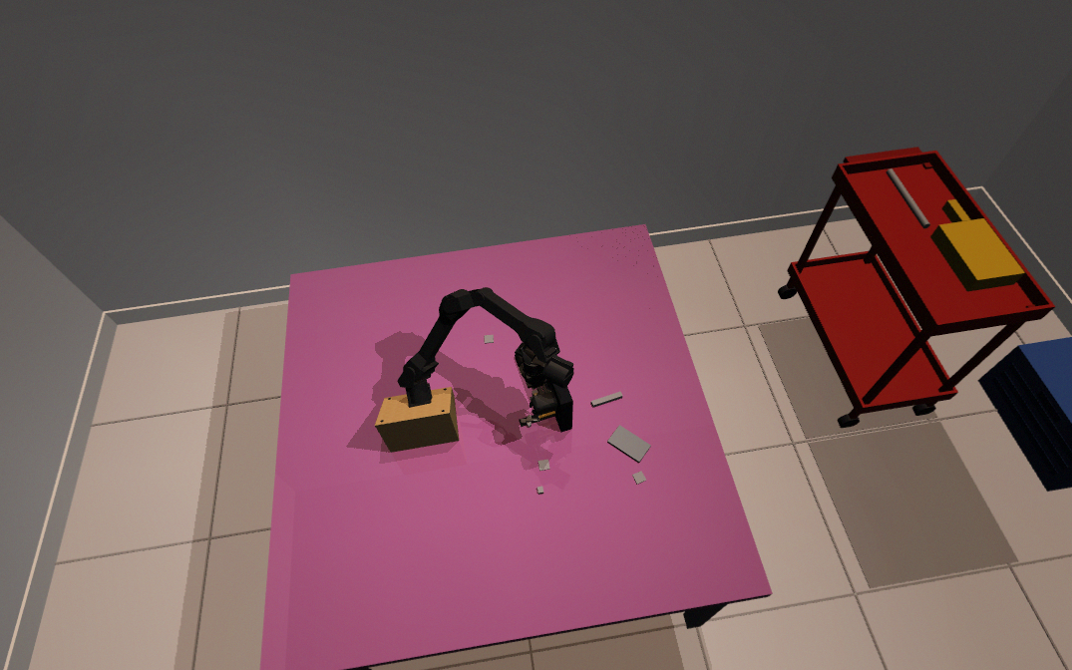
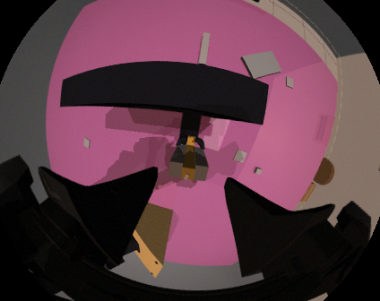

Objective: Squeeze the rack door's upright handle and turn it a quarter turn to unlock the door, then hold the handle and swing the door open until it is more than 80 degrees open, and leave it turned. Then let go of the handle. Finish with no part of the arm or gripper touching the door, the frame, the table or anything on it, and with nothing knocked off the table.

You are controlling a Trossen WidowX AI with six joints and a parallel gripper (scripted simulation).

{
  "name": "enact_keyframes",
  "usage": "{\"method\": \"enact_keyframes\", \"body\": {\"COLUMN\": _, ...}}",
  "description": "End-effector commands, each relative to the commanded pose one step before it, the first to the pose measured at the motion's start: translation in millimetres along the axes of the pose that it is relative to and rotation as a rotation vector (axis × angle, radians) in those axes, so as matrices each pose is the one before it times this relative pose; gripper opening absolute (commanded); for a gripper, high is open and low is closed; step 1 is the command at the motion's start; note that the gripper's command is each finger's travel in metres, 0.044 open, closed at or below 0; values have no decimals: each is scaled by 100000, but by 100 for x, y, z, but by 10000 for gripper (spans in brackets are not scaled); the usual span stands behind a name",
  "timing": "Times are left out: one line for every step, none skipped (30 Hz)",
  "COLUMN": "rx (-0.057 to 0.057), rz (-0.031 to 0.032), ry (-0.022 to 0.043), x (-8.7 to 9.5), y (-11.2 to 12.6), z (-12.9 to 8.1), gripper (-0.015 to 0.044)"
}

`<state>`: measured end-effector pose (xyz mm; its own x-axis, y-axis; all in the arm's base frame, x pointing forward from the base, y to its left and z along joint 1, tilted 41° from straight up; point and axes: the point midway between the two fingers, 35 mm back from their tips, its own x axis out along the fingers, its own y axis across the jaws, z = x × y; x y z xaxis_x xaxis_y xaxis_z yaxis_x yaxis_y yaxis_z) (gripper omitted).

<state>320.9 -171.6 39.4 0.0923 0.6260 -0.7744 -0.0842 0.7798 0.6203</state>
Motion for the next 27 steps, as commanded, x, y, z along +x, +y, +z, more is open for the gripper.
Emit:
{"method": "enact_keyframes", "body": {"rx": 337, "rz": 812, "ry": 319, "x": 905, "y": 219, "z": 79, "gripper": 287}}
{"method": "enact_keyframes", "body": {"rx": -2, "rz": 1, "ry": -4, "x": 164, "y": -3, "z": 7, "gripper": 287}}
{"method": "enact_keyframes", "body": {"rx": -2, "rz": 2, "ry": -4, "x": 164, "y": -3, "z": 6, "gripper": 287}}
{"method": "enact_keyframes", "body": {"rx": -2, "rz": 2, "ry": -4, "x": 164, "y": -2, "z": 5, "gripper": 287}}
{"method": "enact_keyframes", "body": {"rx": -2, "rz": 3, "ry": -4, "x": 163, "y": -1, "z": 5, "gripper": 287}}
{"method": "enact_keyframes", "body": {"rx": -3, "rz": 3, "ry": -4, "x": 163, "y": -1, "z": 4, "gripper": 287}}
{"method": "enact_keyframes", "body": {"rx": -2, "rz": 4, "ry": -4, "x": 163, "y": 0, "z": 3, "gripper": 287}}
{"method": "enact_keyframes", "body": {"rx": -2, "rz": 4, "ry": -4, "x": 163, "y": 0, "z": 2, "gripper": 287}}
{"method": "enact_keyframes", "body": {"rx": -2, "rz": 5, "ry": -4, "x": 163, "y": 1, "z": 1, "gripper": 287}}
{"method": "enact_keyframes", "body": {"rx": -3, "rz": 5, "ry": -4, "x": 163, "y": 2, "z": 0, "gripper": 287}}
{"method": "enact_keyframes", "body": {"rx": -3, "rz": 6, "ry": -4, "x": 163, "y": 2, "z": 0, "gripper": 287}}
{"method": "enact_keyframes", "body": {"rx": -3, "rz": 6, "ry": -4, "x": 163, "y": 3, "z": -1, "gripper": 287}}
{"method": "enact_keyframes", "body": {"rx": -3, "rz": 7, "ry": -4, "x": 163, "y": 3, "z": -2, "gripper": 287}}
{"method": "enact_keyframes", "body": {"rx": -3, "rz": 7, "ry": -4, "x": 163, "y": 4, "z": -3, "gripper": 287}}
{"method": "enact_keyframes", "body": {"rx": -3, "rz": 8, "ry": -4, "x": 163, "y": 5, "z": -4, "gripper": 287}}
{"method": "enact_keyframes", "body": {"rx": -3, "rz": 8, "ry": -4, "x": 163, "y": 5, "z": -5, "gripper": 287}}
{"method": "enact_keyframes", "body": {"rx": -3, "rz": 9, "ry": -4, "x": 163, "y": 6, "z": -5, "gripper": 287}}
{"method": "enact_keyframes", "body": {"rx": -3, "rz": 9, "ry": -3, "x": 163, "y": 6, "z": -6, "gripper": 287}}
{"method": "enact_keyframes", "body": {"rx": -3, "rz": 10, "ry": -3, "x": 163, "y": 7, "z": -7, "gripper": 287}}
{"method": "enact_keyframes", "body": {"rx": -3, "rz": 10, "ry": -3, "x": 163, "y": 8, "z": -8, "gripper": 287}}
{"method": "enact_keyframes", "body": {"rx": -3, "rz": 11, "ry": -3, "x": 162, "y": 8, "z": -9, "gripper": 287}}
{"method": "enact_keyframes", "body": {"rx": -3, "rz": 11, "ry": -3, "x": 162, "y": 9, "z": -10, "gripper": 287}}
{"method": "enact_keyframes", "body": {"rx": -3, "rz": 12, "ry": -3, "x": 162, "y": 9, "z": -11, "gripper": 287}}
{"method": "enact_keyframes", "body": {"rx": -3, "rz": 12, "ry": -3, "x": 162, "y": 10, "z": -11, "gripper": 287}}
{"method": "enact_keyframes", "body": {"rx": -3, "rz": 13, "ry": -3, "x": 162, "y": 10, "z": -12, "gripper": 287}}
{"method": "enact_keyframes", "body": {"rx": -3, "rz": 13, "ry": -3, "x": 162, "y": 11, "z": -13, "gripper": 287}}
{"method": "enact_keyframes", "body": {"rx": -3, "rz": 13, "ry": -3, "x": 162, "y": 12, "z": -14, "gripper": 287}}
